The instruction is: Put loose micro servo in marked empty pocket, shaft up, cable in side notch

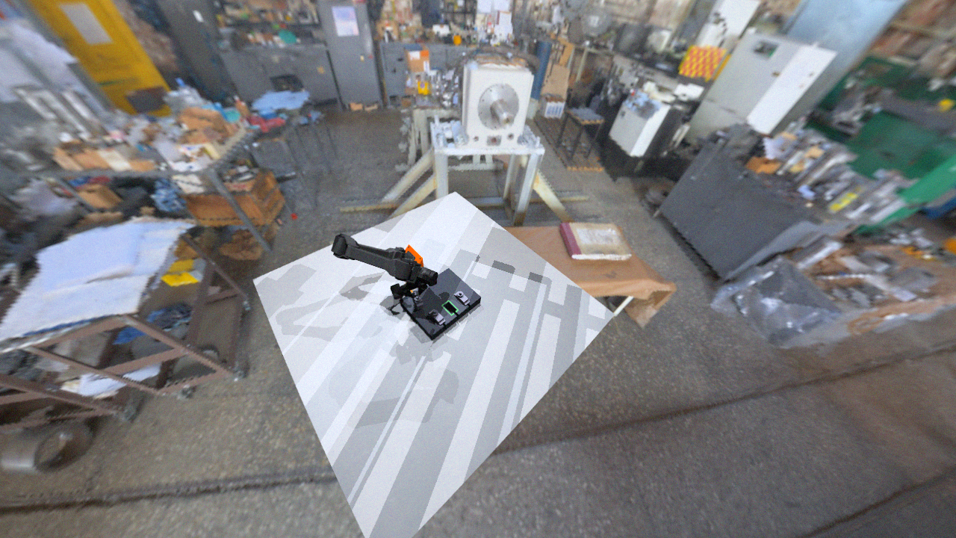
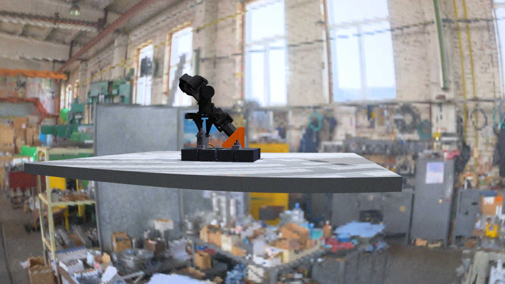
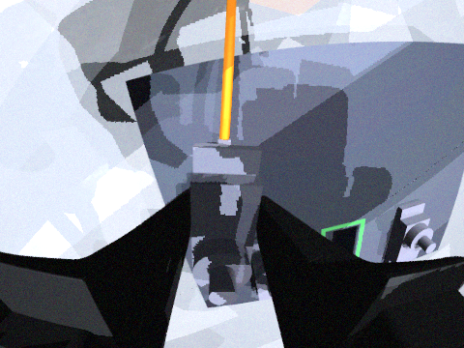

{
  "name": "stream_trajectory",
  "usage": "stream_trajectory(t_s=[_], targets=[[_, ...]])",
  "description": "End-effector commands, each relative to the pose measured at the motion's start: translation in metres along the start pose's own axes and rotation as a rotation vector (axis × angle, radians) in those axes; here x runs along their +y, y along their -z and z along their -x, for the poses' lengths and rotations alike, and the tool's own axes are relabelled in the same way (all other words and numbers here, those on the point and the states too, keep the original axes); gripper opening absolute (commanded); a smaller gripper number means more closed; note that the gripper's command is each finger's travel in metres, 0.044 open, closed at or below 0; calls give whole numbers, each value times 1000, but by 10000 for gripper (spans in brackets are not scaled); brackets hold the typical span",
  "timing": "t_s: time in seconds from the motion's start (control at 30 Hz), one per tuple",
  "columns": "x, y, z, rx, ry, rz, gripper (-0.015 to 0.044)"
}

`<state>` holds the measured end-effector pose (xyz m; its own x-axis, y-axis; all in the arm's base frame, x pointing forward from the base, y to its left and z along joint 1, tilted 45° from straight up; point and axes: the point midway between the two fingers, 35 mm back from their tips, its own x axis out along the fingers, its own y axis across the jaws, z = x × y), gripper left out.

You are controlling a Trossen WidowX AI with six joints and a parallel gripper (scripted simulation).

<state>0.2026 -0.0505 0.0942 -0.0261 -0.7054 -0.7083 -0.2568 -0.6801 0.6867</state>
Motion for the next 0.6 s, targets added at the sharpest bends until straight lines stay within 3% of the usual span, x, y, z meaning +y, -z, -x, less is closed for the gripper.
stream_trajectory(t_s=[0.0, 0.57], targets=[[1, -1, 15, 9, 11, -11, 0], [-3, 3, 16, 10, 11, -11, 0]])
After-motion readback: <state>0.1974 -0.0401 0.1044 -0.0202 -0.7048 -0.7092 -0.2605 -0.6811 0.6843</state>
